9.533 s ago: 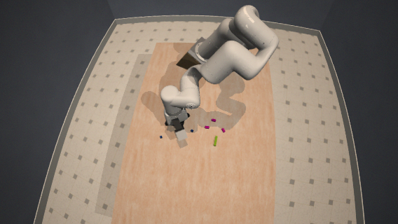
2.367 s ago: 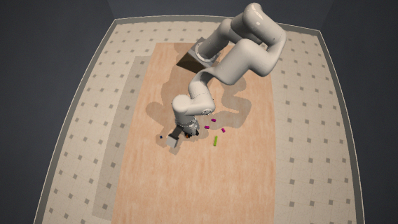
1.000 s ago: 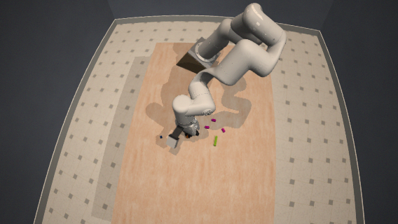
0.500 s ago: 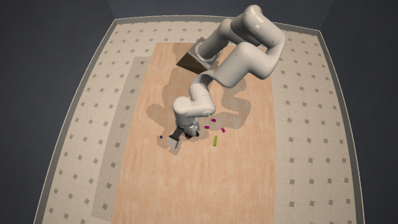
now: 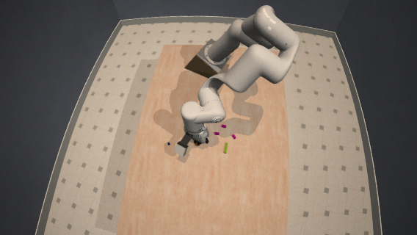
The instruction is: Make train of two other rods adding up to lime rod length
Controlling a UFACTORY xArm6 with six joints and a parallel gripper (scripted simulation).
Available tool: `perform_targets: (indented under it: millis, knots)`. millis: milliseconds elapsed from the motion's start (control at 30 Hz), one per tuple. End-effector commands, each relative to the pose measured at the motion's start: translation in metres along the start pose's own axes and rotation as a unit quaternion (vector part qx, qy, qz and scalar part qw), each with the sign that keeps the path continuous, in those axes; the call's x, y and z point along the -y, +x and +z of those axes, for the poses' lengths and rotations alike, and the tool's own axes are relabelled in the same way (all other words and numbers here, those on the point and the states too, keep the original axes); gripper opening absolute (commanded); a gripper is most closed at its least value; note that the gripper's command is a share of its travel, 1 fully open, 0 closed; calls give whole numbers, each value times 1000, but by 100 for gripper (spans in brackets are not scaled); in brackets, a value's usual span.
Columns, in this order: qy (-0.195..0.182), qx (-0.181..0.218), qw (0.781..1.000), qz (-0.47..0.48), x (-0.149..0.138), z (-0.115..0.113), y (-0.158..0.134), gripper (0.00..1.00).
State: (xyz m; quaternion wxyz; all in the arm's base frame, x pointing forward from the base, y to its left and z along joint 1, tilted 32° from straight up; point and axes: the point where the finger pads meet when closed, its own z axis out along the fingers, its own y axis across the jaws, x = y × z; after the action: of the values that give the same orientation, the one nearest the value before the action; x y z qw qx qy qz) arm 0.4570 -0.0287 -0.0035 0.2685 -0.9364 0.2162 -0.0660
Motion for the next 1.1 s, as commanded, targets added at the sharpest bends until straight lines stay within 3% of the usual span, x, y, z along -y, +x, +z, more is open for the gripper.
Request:
perform_targets:
  millis: [0, 667, 1067]
  knots:
    - [0, -2, 1000, 0, 0, -1, 1, 4]
    - [0, -2, 1000, 0, 0, -1, 1, 4]
    - [0, -2, 1000, 0, 0, -1, 1, 20]
